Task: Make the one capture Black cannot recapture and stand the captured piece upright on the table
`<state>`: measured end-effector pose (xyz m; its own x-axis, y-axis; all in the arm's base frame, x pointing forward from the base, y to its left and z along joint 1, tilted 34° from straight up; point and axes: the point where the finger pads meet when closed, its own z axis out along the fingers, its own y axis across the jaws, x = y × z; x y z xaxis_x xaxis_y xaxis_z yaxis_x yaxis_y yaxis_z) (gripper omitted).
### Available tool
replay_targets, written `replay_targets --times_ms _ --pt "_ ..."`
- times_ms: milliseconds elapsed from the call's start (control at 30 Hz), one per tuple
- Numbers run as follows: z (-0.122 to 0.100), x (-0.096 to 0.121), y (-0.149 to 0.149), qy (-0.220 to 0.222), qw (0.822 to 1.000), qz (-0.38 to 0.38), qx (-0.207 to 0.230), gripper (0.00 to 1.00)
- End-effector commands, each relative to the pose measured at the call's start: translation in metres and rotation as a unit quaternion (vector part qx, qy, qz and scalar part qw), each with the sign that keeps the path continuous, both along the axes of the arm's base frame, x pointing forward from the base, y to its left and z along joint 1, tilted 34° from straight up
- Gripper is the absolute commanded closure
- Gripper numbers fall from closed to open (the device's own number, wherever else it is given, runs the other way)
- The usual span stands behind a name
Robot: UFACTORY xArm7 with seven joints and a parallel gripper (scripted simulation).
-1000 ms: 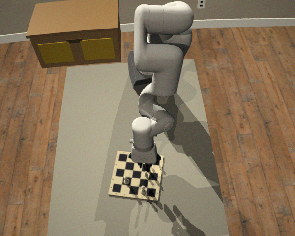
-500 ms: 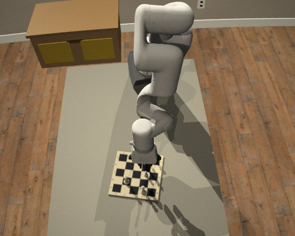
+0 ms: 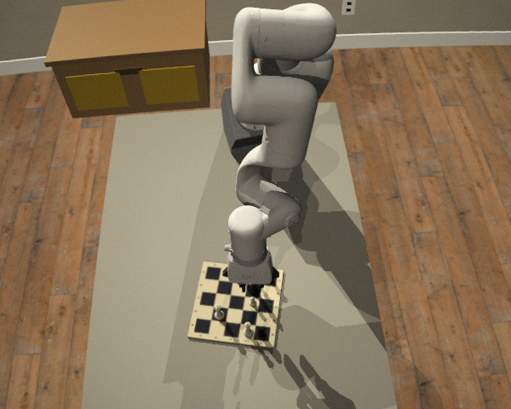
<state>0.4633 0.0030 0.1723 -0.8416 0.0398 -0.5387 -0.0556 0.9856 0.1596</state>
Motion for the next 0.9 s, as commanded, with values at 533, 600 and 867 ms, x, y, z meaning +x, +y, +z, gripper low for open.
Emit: replay_targets --times_ms 533,600,867 --pt "-0.013 0.010 0.002 -0.002 1.000 0.000 0.001 0.65" --pt "-0.015 0.012 0.003 -0.002 1.000 0.000 0.001 0.65" --pt "-0.024 0.017 0.004 -0.002 1.000 0.000 0.001 0.65"
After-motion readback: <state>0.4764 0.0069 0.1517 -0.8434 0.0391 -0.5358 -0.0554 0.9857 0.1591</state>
